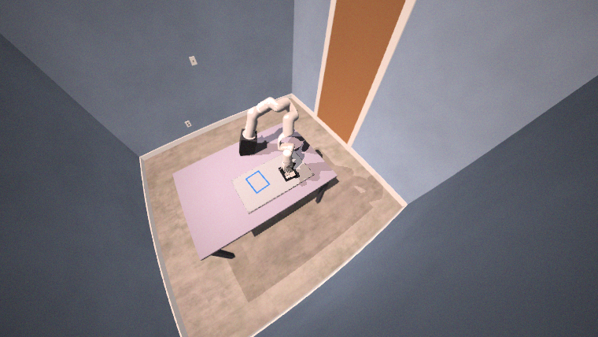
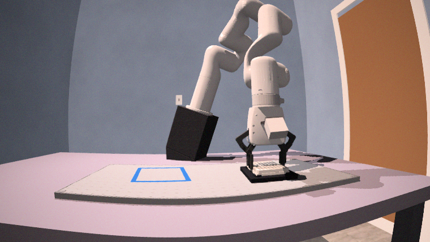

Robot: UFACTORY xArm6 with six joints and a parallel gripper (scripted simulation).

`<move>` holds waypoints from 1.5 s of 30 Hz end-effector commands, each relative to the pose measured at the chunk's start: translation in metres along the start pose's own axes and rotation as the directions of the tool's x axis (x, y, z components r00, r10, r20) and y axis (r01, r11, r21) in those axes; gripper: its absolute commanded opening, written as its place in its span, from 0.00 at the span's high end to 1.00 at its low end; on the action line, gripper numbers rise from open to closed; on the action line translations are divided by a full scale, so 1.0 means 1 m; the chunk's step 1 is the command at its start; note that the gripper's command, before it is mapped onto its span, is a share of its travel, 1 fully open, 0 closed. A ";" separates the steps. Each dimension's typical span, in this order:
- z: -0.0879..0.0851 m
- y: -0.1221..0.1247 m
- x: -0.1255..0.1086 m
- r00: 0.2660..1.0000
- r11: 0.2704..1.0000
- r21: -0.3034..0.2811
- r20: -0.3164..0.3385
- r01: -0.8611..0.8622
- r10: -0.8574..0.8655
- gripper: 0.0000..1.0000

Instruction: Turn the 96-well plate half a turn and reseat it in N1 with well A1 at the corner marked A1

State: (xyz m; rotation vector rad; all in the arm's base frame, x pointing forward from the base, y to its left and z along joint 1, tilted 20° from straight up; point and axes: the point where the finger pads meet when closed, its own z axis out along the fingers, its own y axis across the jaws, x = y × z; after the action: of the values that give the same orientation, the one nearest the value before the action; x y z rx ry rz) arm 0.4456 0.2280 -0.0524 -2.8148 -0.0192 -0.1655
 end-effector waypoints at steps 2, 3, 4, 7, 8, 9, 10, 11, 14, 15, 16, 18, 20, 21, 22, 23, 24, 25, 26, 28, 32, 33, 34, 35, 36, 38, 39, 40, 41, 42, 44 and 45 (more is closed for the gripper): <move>-0.001 -0.001 0.001 1.000 1.000 0.001 -0.003 0.000 0.000 1.00; -0.001 -0.001 0.001 1.000 1.000 0.001 -0.003 0.000 0.000 1.00; -0.001 -0.001 0.001 1.000 1.000 0.001 -0.003 0.000 0.000 1.00; -0.001 -0.001 0.001 1.000 1.000 0.001 -0.003 0.000 0.000 1.00; -0.001 -0.001 0.001 1.000 1.000 0.001 -0.003 0.000 0.000 1.00; -0.001 -0.001 0.001 1.000 1.000 0.001 -0.003 0.000 0.000 1.00; -0.002 -0.001 0.001 1.000 1.000 0.001 -0.003 0.000 0.000 1.00; -0.002 -0.001 0.001 1.000 1.000 0.001 -0.003 0.000 0.000 1.00; -0.004 -0.001 0.001 1.000 1.000 0.001 -0.003 0.000 0.000 1.00; -0.005 -0.001 0.001 1.000 1.000 0.001 -0.003 0.000 0.000 1.00; -0.006 -0.001 0.001 1.000 1.000 0.001 -0.003 0.000 0.000 1.00; -0.007 -0.001 0.001 1.000 1.000 0.001 -0.003 0.000 0.000 1.00; -0.007 -0.001 0.001 1.000 1.000 0.001 -0.003 0.000 0.000 1.00; -0.008 -0.001 0.001 1.000 1.000 0.001 -0.003 0.000 0.000 1.00; -0.008 -0.001 0.001 1.000 1.000 0.001 -0.003 0.000 0.000 1.00; -0.009 -0.001 0.001 1.000 1.000 0.001 -0.003 0.000 0.000 1.00; -0.010 -0.001 0.001 1.000 1.000 0.001 -0.003 0.000 0.000 1.00; -0.010 -0.001 0.001 1.000 1.000 0.001 -0.003 0.000 0.000 1.00; -0.011 -0.001 0.001 1.000 1.000 0.001 -0.003 0.000 0.000 1.00; -0.012 -0.001 0.001 1.000 1.000 0.001 -0.003 0.000 0.000 1.00; -0.015 -0.001 0.001 1.000 1.000 0.001 -0.003 0.000 0.000 1.00; -0.016 -0.001 0.001 1.000 1.000 0.001 -0.003 0.000 0.000 1.00; -0.016 -0.001 0.001 1.000 1.000 0.001 -0.003 0.000 0.000 1.00; -0.017 -0.001 0.001 1.000 1.000 0.001 -0.003 0.000 0.000 1.00; -0.017 -0.001 0.001 1.000 1.000 0.001 -0.003 0.000 0.000 1.00; -0.018 -0.001 0.001 1.000 1.000 0.001 -0.003 0.000 0.000 1.00; -0.018 -0.001 0.001 1.000 1.000 0.001 -0.003 0.000 0.000 1.00; -0.019 -0.001 0.001 1.000 1.000 0.001 -0.003 0.000 0.000 1.00; -0.020 -0.001 0.001 1.000 1.000 0.001 -0.003 0.000 0.000 1.00; -0.020 -0.001 0.001 1.000 1.000 0.001 -0.003 0.000 0.000 1.00; -0.021 -0.001 0.001 1.000 1.000 0.001 -0.003 0.000 0.000 1.00; -0.021 -0.001 0.001 1.000 1.000 0.001 -0.003 0.000 0.000 1.00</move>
State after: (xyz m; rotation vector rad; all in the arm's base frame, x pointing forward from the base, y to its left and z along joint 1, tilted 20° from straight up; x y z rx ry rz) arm 0.4437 0.2221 -0.0348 -2.8145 -0.0191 -0.1664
